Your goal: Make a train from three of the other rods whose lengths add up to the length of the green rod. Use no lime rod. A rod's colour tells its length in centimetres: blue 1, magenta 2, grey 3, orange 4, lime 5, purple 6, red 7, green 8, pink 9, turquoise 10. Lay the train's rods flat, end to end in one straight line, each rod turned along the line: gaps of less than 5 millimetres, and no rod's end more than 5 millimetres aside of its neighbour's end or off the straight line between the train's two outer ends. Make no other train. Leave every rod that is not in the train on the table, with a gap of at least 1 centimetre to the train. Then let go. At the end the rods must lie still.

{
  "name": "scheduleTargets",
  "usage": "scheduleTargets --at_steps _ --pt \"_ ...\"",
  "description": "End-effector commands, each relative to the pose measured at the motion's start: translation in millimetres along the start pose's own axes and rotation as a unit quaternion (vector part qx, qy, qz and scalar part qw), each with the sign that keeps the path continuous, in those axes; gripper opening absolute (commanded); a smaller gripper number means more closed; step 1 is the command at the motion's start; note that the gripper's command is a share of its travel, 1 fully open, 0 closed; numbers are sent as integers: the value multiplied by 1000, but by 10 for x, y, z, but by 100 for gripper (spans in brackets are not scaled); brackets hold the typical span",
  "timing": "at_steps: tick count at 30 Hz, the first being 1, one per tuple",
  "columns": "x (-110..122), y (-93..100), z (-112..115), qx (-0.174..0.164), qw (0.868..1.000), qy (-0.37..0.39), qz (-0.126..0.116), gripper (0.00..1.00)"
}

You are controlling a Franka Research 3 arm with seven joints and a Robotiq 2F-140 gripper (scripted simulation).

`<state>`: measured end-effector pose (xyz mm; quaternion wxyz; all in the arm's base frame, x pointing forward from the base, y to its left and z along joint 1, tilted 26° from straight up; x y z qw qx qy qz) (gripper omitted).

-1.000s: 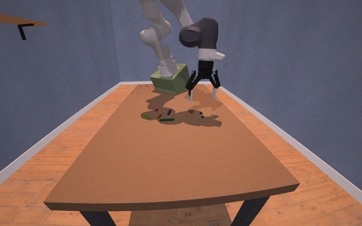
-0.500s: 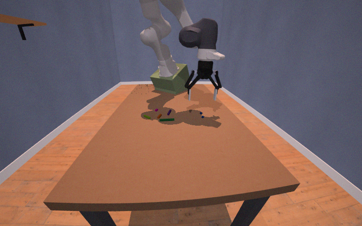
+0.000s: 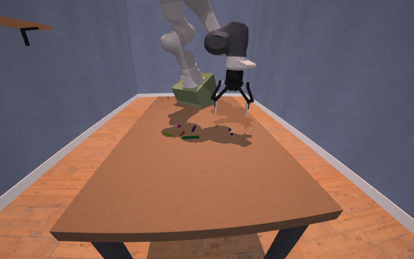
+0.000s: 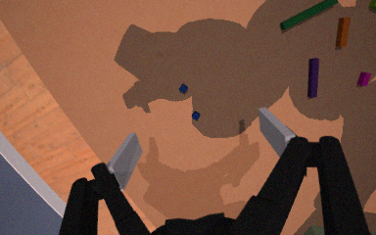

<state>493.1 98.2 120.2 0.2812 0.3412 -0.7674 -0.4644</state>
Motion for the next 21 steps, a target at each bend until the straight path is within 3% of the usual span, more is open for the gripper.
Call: scheduleTargets --at_steps 1,15,21 --pt "-6 -1 36 12 996 -83 -4 100" --pt "13 -14 58 11 984 -177 -6 100" --pt "25 -22 73 11 971 -237 -6 100"
Point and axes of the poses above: the point where the finger pads meet when closed, its own y axis back along the fingers, its own x axis across the jaws, z = x × y, the point moved 7 cm from there along y, back along the fingers, and after that the axes turned 12 degrees about -y, right-handed, at the moved point
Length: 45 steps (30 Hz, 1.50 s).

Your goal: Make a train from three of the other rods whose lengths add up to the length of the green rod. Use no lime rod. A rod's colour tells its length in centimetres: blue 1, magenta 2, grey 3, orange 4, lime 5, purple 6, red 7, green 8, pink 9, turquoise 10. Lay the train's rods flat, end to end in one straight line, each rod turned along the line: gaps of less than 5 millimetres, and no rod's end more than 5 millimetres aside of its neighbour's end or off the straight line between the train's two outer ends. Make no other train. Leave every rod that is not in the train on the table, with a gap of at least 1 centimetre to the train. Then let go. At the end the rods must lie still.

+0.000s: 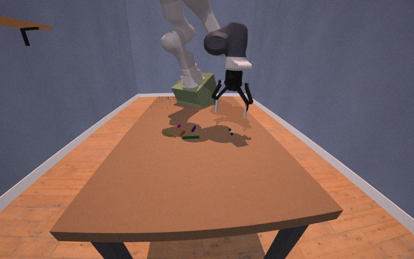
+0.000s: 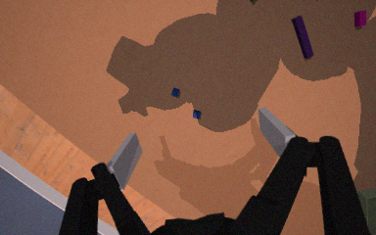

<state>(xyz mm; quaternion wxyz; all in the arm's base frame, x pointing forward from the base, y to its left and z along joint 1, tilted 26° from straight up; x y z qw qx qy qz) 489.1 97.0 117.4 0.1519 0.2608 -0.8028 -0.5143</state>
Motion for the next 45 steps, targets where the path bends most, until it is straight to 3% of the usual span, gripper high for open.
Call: scheduleTargets --at_steps 1,21,22,45 --pt "8 -5 38 10 996 -83 -8 100" --pt "43 -23 60 8 977 -214 -9 100" --pt "43 -23 60 8 977 -214 -9 15" --pt "43 -23 60 8 977 -214 -9 15"
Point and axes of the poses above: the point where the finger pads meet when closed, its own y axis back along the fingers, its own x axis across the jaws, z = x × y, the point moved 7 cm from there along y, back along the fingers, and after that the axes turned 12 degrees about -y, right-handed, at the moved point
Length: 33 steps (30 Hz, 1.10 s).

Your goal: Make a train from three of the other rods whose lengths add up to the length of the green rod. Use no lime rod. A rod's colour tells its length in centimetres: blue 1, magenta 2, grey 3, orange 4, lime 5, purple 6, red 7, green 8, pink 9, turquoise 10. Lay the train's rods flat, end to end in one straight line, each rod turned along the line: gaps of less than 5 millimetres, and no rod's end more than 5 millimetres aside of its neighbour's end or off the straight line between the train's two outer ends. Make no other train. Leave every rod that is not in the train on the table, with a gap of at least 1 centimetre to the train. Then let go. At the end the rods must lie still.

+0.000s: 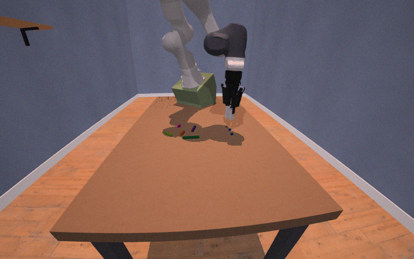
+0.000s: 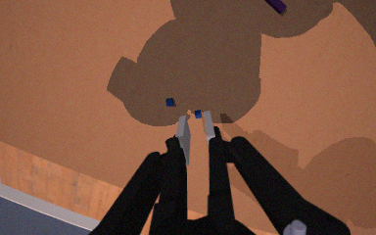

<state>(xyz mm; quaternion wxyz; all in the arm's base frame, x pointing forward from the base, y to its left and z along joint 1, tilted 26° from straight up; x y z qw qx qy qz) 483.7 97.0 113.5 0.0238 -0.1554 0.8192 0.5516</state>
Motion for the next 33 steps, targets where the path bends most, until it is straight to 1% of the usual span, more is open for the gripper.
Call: scheduleTargets --at_steps 1,20,33 --pt "5 -1 16 0 1000 -7 -2 15" --pt "5 -11 16 0 1000 -7 -2 15" --pt "5 -114 17 0 1000 -7 -2 15"
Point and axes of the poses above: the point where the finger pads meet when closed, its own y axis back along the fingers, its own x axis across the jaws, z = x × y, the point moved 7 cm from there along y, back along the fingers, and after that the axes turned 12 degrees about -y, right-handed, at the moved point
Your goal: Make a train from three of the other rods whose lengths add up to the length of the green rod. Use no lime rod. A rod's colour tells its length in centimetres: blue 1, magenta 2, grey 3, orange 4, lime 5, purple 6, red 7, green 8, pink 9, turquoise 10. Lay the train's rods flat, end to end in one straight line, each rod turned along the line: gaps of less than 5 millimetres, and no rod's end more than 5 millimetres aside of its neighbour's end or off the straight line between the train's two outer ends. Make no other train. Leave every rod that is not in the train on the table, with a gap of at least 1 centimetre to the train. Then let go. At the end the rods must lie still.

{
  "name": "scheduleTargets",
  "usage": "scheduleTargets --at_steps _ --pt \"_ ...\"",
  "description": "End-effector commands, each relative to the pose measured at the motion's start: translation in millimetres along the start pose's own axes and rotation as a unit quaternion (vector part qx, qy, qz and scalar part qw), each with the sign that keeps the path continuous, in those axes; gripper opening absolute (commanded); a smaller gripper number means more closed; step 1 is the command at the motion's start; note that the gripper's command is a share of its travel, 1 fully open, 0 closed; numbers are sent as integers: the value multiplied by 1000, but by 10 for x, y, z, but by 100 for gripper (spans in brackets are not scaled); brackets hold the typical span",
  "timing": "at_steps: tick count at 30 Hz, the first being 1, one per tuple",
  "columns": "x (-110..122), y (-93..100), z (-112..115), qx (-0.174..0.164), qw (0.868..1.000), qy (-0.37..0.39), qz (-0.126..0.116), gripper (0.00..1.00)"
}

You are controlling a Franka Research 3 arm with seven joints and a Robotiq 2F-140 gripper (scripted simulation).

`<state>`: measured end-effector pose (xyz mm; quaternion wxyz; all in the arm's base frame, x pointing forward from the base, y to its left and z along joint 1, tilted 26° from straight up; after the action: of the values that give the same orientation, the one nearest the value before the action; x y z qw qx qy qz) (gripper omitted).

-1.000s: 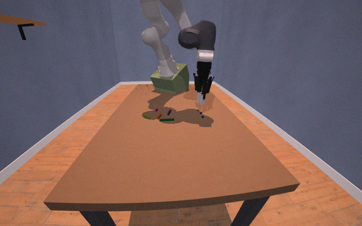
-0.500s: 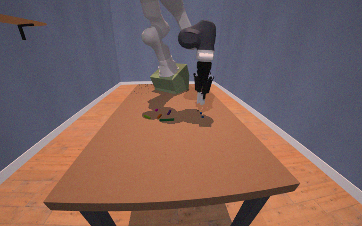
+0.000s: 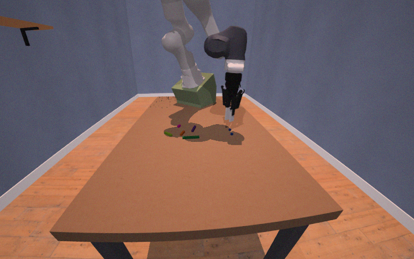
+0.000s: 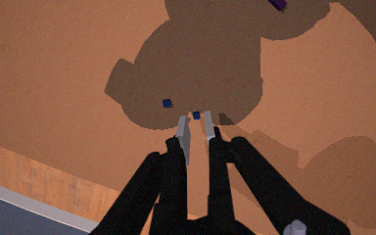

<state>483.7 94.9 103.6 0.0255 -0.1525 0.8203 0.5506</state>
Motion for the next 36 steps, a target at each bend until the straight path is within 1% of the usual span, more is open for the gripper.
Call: scheduleTargets --at_steps 1,16,18,29,36 --pt "-20 -18 -3 -2 1000 -4 -3 15" --pt "-20 -251 0 -2 1000 -4 -3 15" --pt "-20 -251 0 -2 1000 -4 -3 15" --pt "-20 -385 1 -2 1000 -4 -3 15" --pt "-20 -416 1 -2 1000 -4 -3 15"
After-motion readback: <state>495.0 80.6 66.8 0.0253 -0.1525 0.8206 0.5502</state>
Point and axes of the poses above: the point where the finger pads meet when closed, its own y axis back along the fingers, its own x axis across the jaws, z = x × y, the point moved 7 cm from there along y, back along the fingers, and after that the axes turned 12 degrees about -y, right-handed, at the moved point
